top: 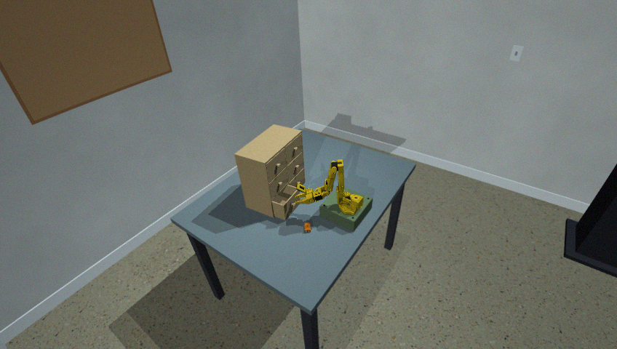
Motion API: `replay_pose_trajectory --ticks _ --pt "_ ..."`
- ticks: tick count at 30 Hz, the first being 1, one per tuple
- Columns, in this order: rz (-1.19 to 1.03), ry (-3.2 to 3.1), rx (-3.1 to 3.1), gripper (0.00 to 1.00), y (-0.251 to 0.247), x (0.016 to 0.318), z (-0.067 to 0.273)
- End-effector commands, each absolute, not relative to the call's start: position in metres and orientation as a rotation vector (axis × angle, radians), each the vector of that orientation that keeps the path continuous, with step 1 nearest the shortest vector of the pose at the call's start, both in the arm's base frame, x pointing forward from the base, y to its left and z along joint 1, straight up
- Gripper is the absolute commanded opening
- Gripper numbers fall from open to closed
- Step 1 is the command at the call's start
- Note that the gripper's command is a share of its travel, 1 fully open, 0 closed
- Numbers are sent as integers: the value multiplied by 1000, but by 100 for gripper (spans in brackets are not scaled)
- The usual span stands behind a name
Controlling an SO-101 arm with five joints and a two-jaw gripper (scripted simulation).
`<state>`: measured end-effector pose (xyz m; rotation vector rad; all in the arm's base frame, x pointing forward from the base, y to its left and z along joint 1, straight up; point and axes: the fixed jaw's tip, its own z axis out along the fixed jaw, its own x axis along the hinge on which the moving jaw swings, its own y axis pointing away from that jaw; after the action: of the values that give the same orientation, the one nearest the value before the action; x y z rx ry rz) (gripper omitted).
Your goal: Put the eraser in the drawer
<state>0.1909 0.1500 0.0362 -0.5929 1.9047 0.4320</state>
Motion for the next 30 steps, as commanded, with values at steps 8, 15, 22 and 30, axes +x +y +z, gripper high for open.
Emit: replay_pose_trajectory --ticks 8,15,22,30 --pt "428 1875 -584 21 143 184 18" --pt "430 1867 -581 21 136 175 8" --pt "430 1867 -581 21 136 175 8" --pt "430 1867 -581 21 136 175 8"
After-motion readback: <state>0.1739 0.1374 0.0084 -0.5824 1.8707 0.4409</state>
